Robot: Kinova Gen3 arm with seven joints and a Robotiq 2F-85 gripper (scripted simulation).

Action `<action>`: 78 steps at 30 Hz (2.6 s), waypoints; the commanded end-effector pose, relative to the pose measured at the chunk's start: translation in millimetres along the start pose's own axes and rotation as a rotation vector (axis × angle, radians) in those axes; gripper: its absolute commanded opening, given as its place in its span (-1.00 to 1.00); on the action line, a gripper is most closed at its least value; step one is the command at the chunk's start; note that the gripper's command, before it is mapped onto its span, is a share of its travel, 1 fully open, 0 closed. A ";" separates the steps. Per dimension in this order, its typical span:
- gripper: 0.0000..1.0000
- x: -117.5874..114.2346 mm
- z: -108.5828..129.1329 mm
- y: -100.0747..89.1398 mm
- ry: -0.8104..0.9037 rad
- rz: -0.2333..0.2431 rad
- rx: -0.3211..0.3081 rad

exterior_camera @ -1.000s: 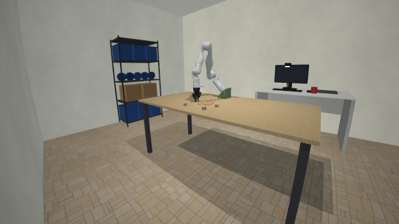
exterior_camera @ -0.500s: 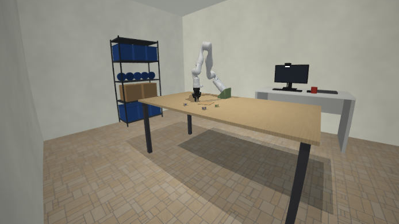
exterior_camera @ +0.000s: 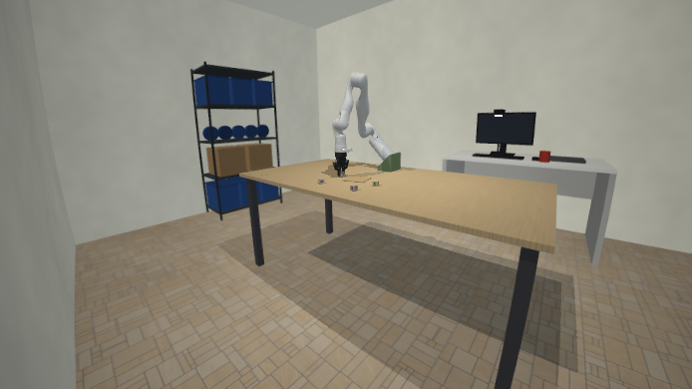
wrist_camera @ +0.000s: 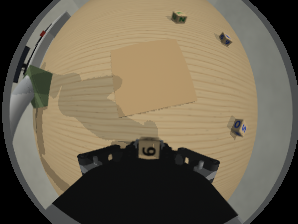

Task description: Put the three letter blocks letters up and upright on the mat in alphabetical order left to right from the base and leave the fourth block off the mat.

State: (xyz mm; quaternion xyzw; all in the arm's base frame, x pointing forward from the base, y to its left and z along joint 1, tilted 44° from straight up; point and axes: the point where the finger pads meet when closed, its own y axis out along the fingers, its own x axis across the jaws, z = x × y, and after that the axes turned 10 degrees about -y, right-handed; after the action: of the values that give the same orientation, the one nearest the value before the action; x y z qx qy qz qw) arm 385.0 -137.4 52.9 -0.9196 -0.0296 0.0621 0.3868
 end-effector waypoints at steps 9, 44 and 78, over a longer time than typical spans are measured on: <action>-0.47 0.5 0.1 0.6 0.000 -0.001 0.000; -0.47 0.5 0.1 3.5 0.000 -0.001 0.000; -0.07 0.5 0.1 3.5 0.000 -0.001 0.000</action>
State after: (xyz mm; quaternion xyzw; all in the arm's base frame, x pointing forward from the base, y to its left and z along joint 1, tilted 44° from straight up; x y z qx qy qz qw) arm 385.1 -140.1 50.0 -0.9196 -0.0296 0.0621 0.3868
